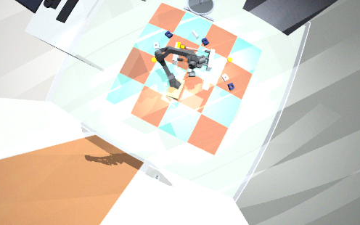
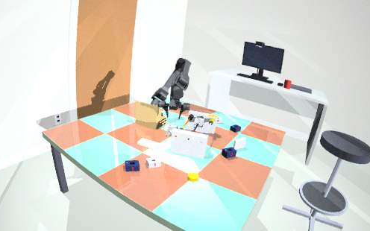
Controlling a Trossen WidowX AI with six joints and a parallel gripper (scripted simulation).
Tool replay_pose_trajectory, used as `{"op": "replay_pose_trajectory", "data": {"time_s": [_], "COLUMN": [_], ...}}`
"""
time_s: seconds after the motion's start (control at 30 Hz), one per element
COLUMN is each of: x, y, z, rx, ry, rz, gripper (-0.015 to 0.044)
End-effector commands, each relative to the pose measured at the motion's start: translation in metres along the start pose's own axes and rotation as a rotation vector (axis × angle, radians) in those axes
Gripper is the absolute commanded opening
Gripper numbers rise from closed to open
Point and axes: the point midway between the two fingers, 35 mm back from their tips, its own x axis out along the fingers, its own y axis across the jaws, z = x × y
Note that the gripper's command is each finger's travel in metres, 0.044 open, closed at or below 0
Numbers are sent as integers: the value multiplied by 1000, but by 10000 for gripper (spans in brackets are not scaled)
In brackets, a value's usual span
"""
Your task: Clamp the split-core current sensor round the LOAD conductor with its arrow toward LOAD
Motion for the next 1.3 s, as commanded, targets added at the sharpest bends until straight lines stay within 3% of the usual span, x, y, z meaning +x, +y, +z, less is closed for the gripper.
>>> {"op": "replay_pose_trajectory", "data": {"time_s": [0.0,1.17,1.27], "x": [2,57,53], "y": [3,2,4], "z": [2,1,3], "rx": [89,89,82], "ry": [-8,-5,-12], "rz": [-19,-17,-19], "gripper": [320,320,300]}}
